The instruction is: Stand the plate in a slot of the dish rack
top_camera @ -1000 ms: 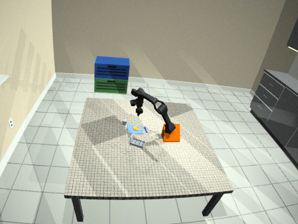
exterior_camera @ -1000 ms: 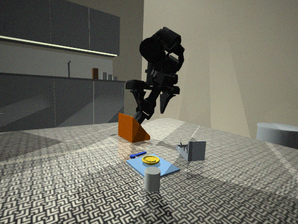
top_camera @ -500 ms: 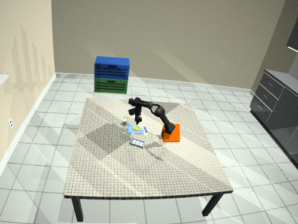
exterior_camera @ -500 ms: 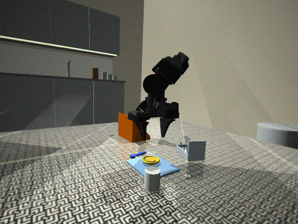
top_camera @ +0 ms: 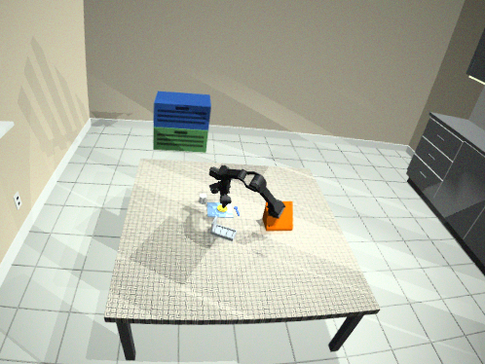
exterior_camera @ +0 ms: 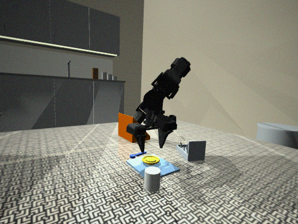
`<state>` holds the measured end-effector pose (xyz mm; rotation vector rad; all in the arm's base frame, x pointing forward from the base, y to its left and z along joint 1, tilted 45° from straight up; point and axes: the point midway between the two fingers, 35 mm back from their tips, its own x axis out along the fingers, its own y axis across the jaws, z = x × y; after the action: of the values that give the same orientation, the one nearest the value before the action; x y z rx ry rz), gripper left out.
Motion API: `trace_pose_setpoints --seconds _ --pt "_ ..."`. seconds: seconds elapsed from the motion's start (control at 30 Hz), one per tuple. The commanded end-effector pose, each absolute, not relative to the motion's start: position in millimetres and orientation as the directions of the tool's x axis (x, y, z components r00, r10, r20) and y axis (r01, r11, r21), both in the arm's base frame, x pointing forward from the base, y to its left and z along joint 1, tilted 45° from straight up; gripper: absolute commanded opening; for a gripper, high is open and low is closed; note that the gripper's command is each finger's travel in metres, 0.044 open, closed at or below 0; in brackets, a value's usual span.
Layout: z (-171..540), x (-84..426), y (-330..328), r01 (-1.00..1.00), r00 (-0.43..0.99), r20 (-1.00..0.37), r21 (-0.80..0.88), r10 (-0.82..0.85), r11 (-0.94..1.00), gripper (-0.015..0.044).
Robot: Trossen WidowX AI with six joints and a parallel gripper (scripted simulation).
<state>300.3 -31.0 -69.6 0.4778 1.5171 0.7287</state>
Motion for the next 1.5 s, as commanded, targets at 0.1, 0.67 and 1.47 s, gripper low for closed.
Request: trace_pose_setpoints --seconds 0.1,0.67,1.47 --pt "-79.0 298.2 -22.7 -0.124 -0.090 -0.715 0.698 0.693 0.705 0.0400" --pt "-98.7 293.9 -4.6 -0.124 -0.090 -0.714 0.700 0.694 0.704 0.0400" --pt "-104.8 292.4 1.1 -0.124 -0.091 -0.713 0.700 0.695 0.703 0.0300"
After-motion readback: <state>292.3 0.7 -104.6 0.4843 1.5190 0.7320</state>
